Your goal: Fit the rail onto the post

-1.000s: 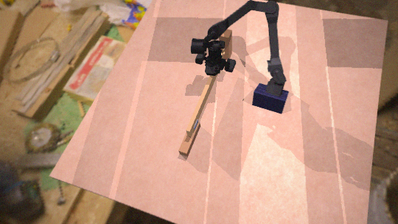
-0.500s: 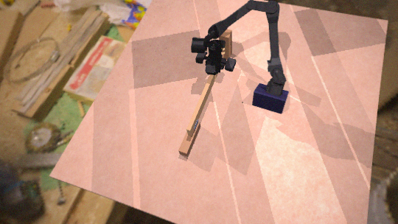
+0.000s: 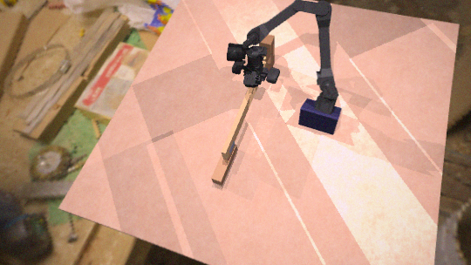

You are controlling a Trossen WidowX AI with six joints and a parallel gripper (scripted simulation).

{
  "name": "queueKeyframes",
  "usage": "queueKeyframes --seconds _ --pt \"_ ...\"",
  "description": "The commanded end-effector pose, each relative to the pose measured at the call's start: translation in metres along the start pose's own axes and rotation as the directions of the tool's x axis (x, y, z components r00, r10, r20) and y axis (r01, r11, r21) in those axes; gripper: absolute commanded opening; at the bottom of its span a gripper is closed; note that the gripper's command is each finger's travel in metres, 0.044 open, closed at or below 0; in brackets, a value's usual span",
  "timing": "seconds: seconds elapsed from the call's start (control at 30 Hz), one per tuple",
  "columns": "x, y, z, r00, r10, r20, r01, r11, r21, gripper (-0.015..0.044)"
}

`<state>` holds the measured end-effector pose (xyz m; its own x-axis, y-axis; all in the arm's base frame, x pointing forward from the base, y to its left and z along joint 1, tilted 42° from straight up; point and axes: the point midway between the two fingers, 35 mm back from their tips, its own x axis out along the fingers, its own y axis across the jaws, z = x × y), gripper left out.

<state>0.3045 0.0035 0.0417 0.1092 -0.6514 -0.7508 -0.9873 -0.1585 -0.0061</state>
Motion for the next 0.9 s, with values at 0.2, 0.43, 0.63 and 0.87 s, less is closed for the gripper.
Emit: queueKeyframes --seconds 0.2,0.43,0.63,0.87 --pt "-0.0008 -0.0006 -0.0043 1.0 -0.003 0.0 0.003 1.0 -0.002 0.0" --pt "-0.0004 -0.0007 -0.0065 1.0 -0.003 0.0 0.003 1.0 -0.002 0.0" --pt "-0.0004 -0.0007 -0.0084 1.0 -0.003 0.0 0.003 1.0 -0.002 0.0" --pt "-0.0006 -0.0008 -0.0106 1.0 -0.003 -0.001 0.003 1.0 -0.002 0.0"
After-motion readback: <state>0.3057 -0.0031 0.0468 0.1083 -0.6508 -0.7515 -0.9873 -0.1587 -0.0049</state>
